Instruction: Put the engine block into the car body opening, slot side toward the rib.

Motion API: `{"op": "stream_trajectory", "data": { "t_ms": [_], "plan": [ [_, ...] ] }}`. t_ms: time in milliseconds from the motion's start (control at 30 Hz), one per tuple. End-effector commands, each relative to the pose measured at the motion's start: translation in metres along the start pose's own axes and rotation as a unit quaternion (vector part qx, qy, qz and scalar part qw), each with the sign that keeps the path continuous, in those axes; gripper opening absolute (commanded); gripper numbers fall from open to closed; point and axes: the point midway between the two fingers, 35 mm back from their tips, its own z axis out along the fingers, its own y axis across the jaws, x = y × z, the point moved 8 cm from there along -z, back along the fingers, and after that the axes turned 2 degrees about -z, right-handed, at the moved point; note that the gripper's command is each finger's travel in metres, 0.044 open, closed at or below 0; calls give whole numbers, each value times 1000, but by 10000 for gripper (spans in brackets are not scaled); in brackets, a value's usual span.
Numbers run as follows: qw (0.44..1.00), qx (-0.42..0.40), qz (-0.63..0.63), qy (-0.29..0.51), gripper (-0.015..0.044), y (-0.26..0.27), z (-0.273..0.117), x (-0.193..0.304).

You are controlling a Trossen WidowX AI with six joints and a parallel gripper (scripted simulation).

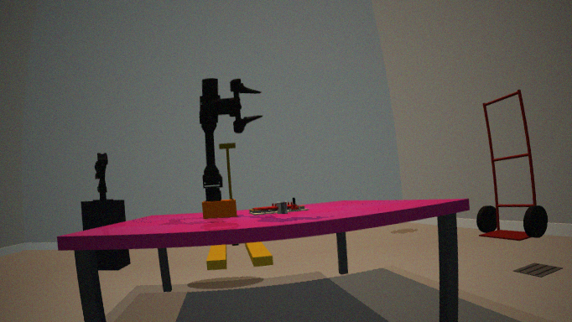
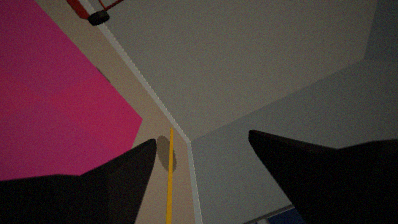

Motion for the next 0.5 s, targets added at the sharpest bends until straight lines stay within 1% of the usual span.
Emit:
{"op": "stream_trajectory", "data": {
  "t_ms": [0,33,233,467],
  "plan": [
    [1000,0,0,0,426,0,0,0],
    [1000,0,3,0,440,0,1,0],
    [995,-17,93,9,440,12,22,-4],
    [978,-44,204,24,440,29,49,-14]
  ]
}}
